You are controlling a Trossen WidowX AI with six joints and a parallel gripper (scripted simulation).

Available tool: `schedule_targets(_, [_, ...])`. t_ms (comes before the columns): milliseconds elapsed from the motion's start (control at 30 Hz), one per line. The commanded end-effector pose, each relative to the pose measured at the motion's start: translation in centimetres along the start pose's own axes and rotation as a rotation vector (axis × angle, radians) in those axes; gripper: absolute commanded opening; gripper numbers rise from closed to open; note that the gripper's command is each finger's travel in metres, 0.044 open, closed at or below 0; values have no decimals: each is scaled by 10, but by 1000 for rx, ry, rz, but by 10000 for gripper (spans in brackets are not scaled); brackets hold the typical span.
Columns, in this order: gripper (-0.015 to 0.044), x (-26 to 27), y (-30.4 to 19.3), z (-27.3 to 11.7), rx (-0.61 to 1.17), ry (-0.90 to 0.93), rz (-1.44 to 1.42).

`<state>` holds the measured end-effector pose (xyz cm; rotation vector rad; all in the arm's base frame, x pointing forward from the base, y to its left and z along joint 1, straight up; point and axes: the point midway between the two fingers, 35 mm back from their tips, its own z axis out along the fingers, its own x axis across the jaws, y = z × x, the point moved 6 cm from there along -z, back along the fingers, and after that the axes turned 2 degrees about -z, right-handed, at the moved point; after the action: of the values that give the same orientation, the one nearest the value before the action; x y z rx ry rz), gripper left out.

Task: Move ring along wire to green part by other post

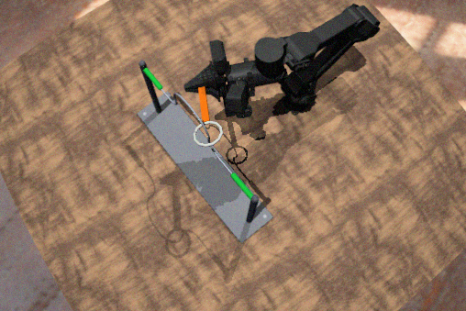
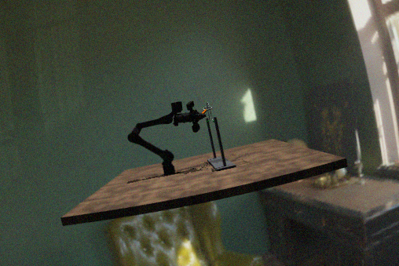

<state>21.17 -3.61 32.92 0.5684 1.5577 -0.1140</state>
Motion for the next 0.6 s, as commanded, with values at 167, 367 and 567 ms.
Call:
schedule_targets(167, [-150,-2,-2,0,1,-71,-126])
schedule_targets(367, [-150,-4,-2,0,-3,-118,-207])
schedule_targets(567, [-150,-5,-2,1,-7,-156,-274])
